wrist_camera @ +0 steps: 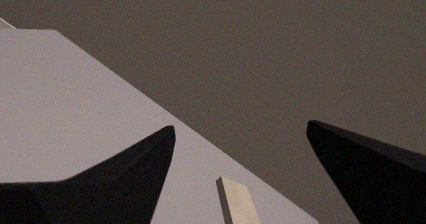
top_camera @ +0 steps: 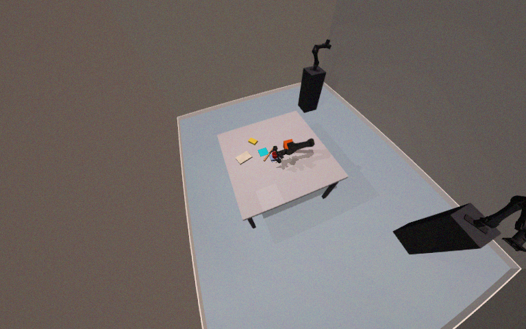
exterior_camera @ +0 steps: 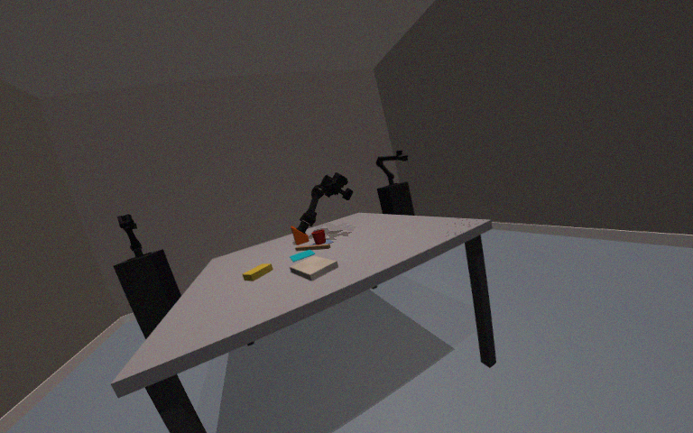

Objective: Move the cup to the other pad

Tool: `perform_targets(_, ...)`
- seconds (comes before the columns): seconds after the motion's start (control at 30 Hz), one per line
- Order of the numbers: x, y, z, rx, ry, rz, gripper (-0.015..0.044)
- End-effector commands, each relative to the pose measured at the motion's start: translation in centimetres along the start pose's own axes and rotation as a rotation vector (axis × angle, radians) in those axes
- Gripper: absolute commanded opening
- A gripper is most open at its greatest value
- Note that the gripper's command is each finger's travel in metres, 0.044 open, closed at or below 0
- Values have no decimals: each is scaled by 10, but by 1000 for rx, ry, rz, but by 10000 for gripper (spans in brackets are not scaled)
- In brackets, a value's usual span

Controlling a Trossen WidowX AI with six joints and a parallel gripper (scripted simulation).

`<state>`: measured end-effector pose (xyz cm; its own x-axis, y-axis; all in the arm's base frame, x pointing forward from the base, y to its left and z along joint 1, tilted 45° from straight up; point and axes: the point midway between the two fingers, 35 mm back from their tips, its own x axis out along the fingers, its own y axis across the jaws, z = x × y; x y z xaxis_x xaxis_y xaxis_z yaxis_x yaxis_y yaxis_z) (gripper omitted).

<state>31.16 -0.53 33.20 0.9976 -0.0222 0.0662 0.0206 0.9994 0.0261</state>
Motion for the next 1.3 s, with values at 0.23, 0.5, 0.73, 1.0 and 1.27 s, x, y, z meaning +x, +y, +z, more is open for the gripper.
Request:
perform_targets(0.23,2,-28,-139,371,661,-65,190)
perform_targets(0.5,-66,-35,-226,982,1275,-324,148)
perform_targets(0.73,-127,-17,-226,1718,1735,-736,148)
perform_targets(1.0,-128,-16,-225,1736,1744,-747,148)
perform_targets(1.27,-128,-15,-224,1736,1744,-747,148)
